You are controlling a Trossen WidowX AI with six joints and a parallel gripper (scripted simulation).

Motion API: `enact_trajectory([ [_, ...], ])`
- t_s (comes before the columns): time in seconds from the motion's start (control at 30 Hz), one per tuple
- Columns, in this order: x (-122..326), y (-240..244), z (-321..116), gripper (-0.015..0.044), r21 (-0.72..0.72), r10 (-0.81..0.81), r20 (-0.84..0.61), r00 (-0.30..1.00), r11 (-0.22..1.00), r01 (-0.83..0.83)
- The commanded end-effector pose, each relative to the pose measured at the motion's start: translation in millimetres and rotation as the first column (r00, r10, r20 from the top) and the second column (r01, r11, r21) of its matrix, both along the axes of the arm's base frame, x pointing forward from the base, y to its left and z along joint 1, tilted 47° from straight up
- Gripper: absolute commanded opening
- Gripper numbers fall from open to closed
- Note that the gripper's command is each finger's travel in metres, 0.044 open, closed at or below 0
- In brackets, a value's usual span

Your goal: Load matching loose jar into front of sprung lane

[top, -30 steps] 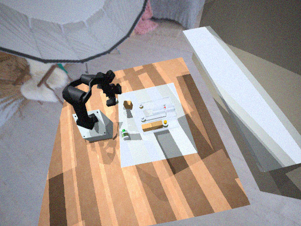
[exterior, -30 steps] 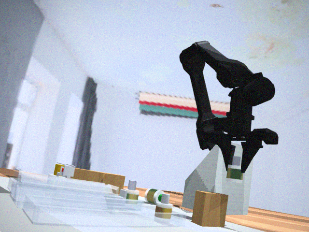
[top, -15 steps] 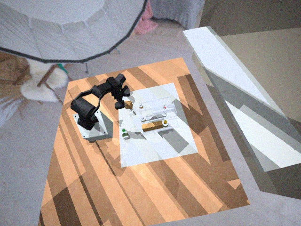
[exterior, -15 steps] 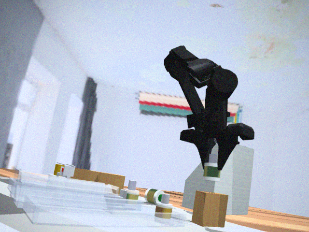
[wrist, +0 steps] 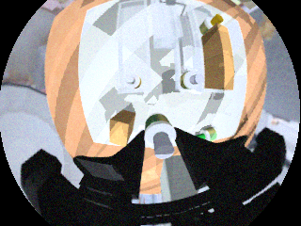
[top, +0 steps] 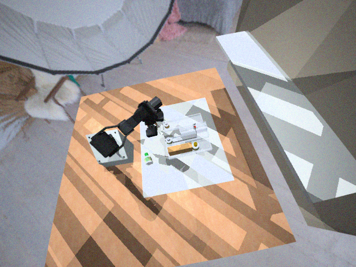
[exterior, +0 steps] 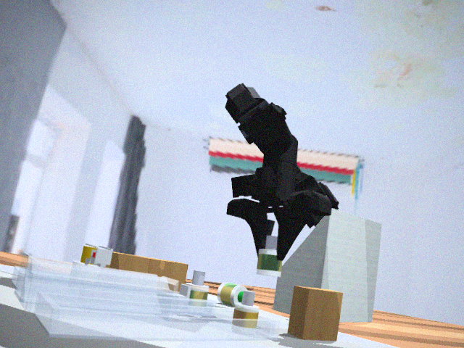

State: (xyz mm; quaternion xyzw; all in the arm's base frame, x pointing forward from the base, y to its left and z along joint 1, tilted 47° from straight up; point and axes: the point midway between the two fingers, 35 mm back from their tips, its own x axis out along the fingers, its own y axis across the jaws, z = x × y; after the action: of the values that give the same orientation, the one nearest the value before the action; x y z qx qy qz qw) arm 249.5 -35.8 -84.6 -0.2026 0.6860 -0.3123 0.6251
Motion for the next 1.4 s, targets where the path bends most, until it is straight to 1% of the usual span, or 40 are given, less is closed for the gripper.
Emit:
enact_trajectory([
  [0.0, 10.2, -21.1, 12.3, 0.0000, -0.015, 0.003, 0.011, 1.000, 1.000, -0.003],
  [0.37, 17.7, -76.6, 37.9, 0.0000, -0.064, -0.013, -0.005, 1.000, 0.998, 0.012],
  [0.57, 17.4, -79.0, 36.8, 0.0000, -0.065, -0.013, -0.005, 1.000, 0.998, 0.013],
  [0.83, 13.6, -94.5, 22.0, 0.0000, -0.066, -0.013, -0.006, 1.000, 0.998, 0.013],
  [1.37, 18.2, -96.0, 21.2, 0.0000, -0.066, -0.013, -0.005, 1.000, 0.998, 0.013],
])
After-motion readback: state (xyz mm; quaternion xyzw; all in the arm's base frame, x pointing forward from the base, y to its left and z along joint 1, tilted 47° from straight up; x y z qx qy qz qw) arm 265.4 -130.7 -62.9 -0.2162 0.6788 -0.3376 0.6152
